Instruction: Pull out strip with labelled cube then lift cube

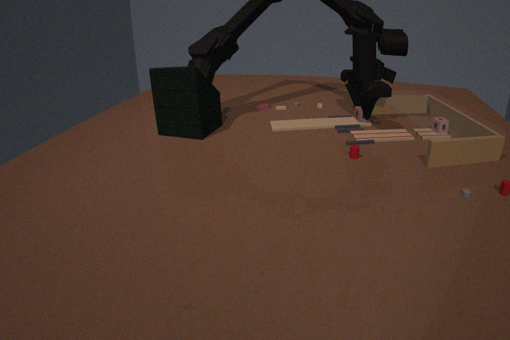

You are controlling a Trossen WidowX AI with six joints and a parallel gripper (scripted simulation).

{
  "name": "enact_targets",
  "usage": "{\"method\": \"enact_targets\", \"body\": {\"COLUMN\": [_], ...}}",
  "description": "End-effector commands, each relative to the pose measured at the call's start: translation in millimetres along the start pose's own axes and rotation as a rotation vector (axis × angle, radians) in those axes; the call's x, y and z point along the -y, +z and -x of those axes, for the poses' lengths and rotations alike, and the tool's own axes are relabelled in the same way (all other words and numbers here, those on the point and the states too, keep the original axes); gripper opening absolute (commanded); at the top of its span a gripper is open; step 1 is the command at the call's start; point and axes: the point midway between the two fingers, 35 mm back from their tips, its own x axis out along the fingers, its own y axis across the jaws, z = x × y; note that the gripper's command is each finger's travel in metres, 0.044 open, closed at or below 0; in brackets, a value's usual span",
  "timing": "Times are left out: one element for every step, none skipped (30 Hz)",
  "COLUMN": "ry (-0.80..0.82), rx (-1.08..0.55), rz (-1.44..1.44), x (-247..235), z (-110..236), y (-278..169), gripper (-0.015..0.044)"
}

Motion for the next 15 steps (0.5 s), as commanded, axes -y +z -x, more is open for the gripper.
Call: {"method": "enact_targets", "body": {"ry": [-0.001,-0.001,-0.001,0.001,0.001,0.001,0.001,0.001,0.001,0.001,0.001,0.001,0.001,0.001,0.001], "rx": [-0.006,-0.006,-0.006,-0.002,-0.002,-0.002,-0.002,-0.002,-0.002,-0.002,-0.002,-0.002,-0.002,-0.002,-0.002], "rz": [-0.009,-0.009,-0.009,-0.001,-0.001,-0.001,-0.001,-0.001,-0.001,-0.001,-0.001,-0.001,-0.001,-0.001,-0.001], "x": [0.5,0.5,0.5,-0.1,-0.1,-0.1,-0.1,-0.1,-0.1,-0.1,-0.1,-0.1,-0.1,-0.1,-0.1], "z": [-4.3,-4.3,-4.3,-2.2,-2.2,-2.2,-2.2,-2.2,-2.2,-2.2,-2.2,-2.2,-2.2,-2.2,-2.2], "y": [-2.4,-2.4,-2.4,-0.7,-0.7,-0.7,-0.7,-0.7,-0.7,-0.7,-0.7,-0.7,-0.7,-0.7,-0.7], "gripper": [0.0250,0.0250,0.0250,0.0224,0.0198,0.0171,0.0145,0.0138,0.0132,0.0125,0.0118,0.0112,0.0105,0.0098,0.0072]}}
